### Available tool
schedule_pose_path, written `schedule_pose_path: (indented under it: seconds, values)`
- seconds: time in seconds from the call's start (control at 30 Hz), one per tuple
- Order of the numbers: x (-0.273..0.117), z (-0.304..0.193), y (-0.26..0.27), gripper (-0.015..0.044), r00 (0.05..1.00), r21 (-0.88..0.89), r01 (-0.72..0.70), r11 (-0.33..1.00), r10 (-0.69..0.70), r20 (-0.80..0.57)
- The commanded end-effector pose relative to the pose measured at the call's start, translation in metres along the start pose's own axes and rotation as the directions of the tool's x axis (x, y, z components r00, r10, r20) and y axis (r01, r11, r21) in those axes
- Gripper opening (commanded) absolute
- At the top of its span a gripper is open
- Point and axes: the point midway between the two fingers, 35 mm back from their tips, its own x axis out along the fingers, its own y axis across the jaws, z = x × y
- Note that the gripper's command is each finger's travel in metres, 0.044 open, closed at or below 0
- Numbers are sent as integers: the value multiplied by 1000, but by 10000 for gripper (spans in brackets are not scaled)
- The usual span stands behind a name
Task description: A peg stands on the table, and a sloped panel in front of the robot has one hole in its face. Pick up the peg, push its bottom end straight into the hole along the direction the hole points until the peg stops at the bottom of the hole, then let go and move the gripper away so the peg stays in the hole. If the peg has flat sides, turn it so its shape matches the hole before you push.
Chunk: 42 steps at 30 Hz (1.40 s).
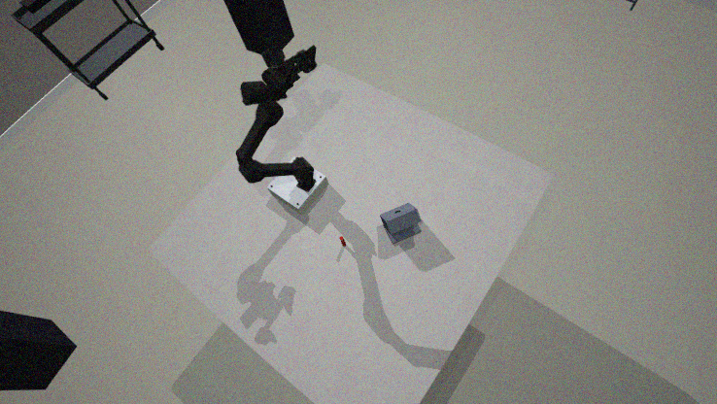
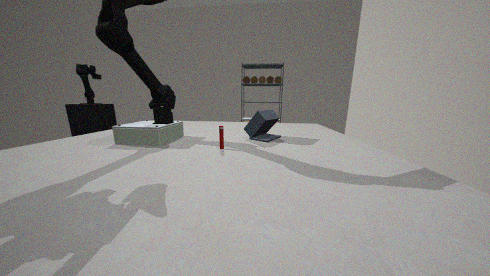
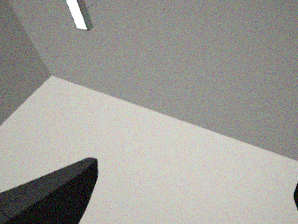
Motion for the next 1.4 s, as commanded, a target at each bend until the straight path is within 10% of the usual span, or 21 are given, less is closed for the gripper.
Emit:
schedule_pose_path:
  seconds: [0.0, 1.37]
  values:
    - [7, -14, 25, 440, 998, -29, -47, 999, 45, -40]
    - [18, -223, 123, 440, 784, -39, -281, 959, 207, -585]
